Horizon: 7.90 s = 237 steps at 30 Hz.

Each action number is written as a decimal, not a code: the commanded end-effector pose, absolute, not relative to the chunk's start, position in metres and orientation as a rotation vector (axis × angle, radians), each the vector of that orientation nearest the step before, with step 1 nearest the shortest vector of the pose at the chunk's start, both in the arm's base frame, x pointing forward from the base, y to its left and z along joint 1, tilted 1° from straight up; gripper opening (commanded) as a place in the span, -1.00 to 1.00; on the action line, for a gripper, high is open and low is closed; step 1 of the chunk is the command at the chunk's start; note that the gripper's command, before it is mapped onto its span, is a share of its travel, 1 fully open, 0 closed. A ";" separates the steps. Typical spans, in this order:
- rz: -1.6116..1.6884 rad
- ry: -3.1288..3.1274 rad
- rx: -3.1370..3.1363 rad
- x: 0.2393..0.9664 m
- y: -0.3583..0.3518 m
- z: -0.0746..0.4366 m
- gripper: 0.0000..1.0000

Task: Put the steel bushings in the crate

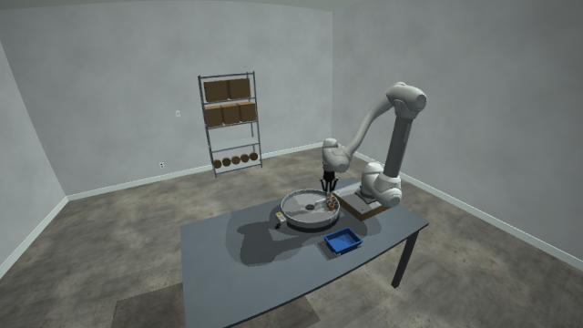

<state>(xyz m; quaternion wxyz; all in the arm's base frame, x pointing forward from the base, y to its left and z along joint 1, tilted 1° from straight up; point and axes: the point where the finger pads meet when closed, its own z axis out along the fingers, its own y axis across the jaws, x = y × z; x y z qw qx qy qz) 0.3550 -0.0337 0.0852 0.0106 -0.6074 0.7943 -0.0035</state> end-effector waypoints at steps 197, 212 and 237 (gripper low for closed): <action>-0.015 2.476 -1.900 0.357 -0.036 0.043 -1.00; -0.015 2.476 -1.900 0.357 -0.036 0.043 -1.00; -0.015 2.476 -1.900 0.357 -0.036 0.045 -1.00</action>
